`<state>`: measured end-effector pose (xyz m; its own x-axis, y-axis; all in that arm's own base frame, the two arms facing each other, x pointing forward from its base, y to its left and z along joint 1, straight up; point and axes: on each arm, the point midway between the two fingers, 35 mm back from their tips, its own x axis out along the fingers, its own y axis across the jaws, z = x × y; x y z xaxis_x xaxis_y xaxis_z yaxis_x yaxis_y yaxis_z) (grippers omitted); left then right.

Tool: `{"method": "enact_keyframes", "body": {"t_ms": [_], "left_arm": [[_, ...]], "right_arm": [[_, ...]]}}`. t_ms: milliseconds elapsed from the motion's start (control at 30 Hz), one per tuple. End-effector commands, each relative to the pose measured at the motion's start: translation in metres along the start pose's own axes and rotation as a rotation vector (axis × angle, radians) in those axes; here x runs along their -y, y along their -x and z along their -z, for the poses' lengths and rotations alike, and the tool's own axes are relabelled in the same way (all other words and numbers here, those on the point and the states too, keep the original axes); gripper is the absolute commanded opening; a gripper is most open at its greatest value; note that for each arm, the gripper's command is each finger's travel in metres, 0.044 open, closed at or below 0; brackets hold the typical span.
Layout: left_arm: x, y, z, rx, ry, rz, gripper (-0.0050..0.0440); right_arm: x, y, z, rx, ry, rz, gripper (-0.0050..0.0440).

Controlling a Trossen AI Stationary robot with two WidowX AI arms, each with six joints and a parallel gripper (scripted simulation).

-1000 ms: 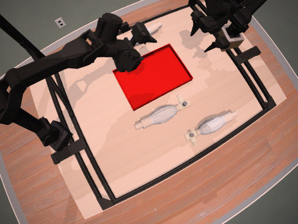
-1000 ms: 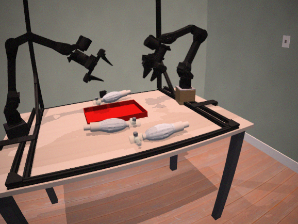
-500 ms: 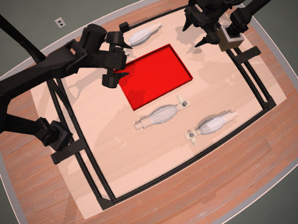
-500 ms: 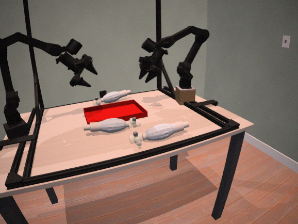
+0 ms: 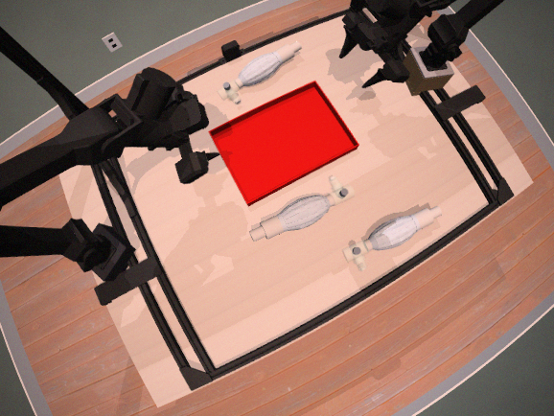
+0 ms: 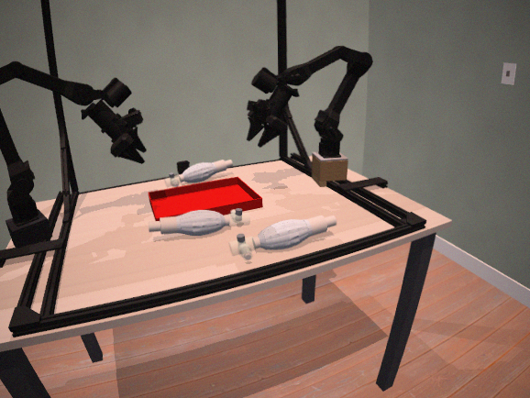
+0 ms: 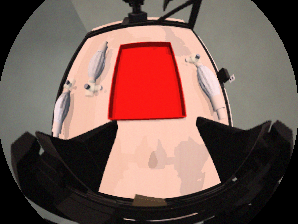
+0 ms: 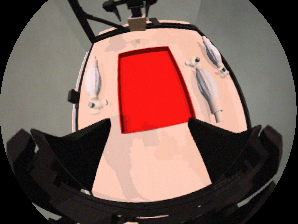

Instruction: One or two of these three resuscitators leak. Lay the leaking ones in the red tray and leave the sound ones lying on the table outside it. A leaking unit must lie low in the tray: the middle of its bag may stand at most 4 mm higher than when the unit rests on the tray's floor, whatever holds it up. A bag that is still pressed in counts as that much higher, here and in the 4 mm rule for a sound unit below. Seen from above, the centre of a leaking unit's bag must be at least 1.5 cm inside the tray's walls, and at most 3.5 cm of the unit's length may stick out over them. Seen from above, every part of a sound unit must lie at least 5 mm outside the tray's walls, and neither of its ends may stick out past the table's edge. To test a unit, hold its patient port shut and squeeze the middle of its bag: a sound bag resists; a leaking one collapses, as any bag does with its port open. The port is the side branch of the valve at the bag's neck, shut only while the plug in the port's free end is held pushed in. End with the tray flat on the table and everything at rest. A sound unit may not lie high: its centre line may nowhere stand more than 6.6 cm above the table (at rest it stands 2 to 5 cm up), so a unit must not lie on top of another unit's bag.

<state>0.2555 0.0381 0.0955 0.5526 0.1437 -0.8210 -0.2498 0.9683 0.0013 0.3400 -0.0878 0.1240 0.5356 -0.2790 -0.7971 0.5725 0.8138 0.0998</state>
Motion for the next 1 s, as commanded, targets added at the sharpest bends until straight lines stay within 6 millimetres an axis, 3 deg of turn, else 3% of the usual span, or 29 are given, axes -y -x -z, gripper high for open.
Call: {"method": "enact_keyframes", "body": {"t_ms": [0,200,400,433,600,767,967], "left_arm": [[0.000,0.000,0.000,-0.001,0.000,-0.001,0.0440],[0.000,0.000,0.000,-0.001,0.000,-0.001,0.0440],[0.000,0.000,0.000,-0.001,0.000,-0.001,0.0440],[0.005,-0.003,-0.010,-0.005,0.007,-0.003,0.0440],[0.039,-0.023,-0.054,-0.017,0.032,-0.018,0.0440],[0.086,-0.054,-0.087,-0.019,0.055,-0.035,0.0440],[0.086,-0.054,-0.087,-0.019,0.055,-0.035,0.0440]], "right_arm": [[0.002,0.001,0.008,-0.016,0.065,-0.002,0.0440],[0.004,0.004,0.018,-0.039,0.182,-0.008,0.0440],[0.004,0.004,0.018,-0.039,0.182,-0.008,0.0440],[0.004,0.004,0.014,-0.028,0.169,-0.004,0.0409],[0.004,0.004,0.014,-0.028,0.169,-0.004,0.0409],[0.004,0.004,0.014,-0.028,0.169,-0.004,0.0409],[0.004,0.004,0.014,-0.028,0.169,-0.004,0.0409]]}}
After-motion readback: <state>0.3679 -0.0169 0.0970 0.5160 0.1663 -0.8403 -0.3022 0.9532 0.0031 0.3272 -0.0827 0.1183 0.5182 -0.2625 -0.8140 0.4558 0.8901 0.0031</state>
